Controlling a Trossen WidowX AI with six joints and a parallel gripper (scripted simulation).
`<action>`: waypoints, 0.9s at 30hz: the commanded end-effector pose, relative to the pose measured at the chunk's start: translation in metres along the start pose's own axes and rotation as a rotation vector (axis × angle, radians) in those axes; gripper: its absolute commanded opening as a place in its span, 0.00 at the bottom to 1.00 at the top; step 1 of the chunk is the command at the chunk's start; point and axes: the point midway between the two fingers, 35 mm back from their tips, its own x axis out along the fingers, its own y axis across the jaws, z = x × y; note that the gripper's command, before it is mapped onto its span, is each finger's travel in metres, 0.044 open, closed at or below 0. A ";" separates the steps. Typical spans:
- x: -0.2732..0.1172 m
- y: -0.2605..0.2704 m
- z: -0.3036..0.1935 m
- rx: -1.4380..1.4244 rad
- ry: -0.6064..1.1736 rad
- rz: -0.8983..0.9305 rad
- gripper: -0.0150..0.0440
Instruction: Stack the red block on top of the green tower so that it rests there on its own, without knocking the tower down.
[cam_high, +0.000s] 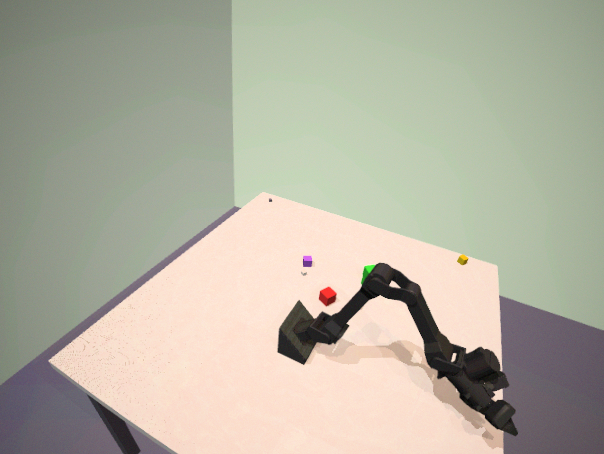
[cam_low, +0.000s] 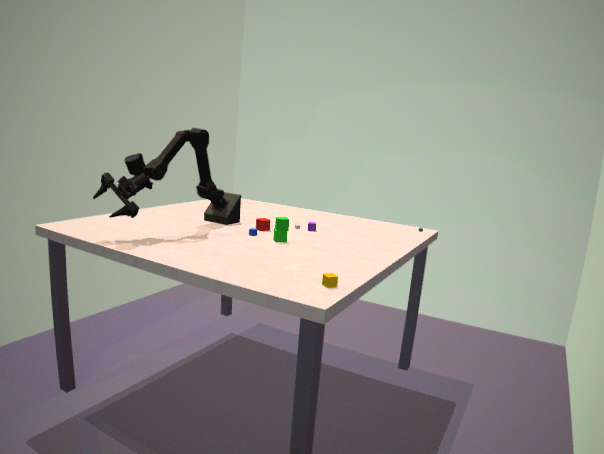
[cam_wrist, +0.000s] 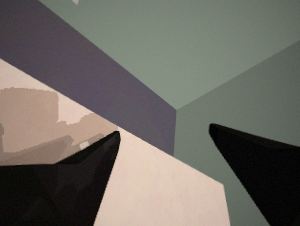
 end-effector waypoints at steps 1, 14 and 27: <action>0.003 0.037 0.008 0.099 0.013 0.099 1.00; -0.018 0.160 0.045 0.367 0.095 0.441 1.00; -0.087 0.272 0.087 0.547 0.246 0.776 1.00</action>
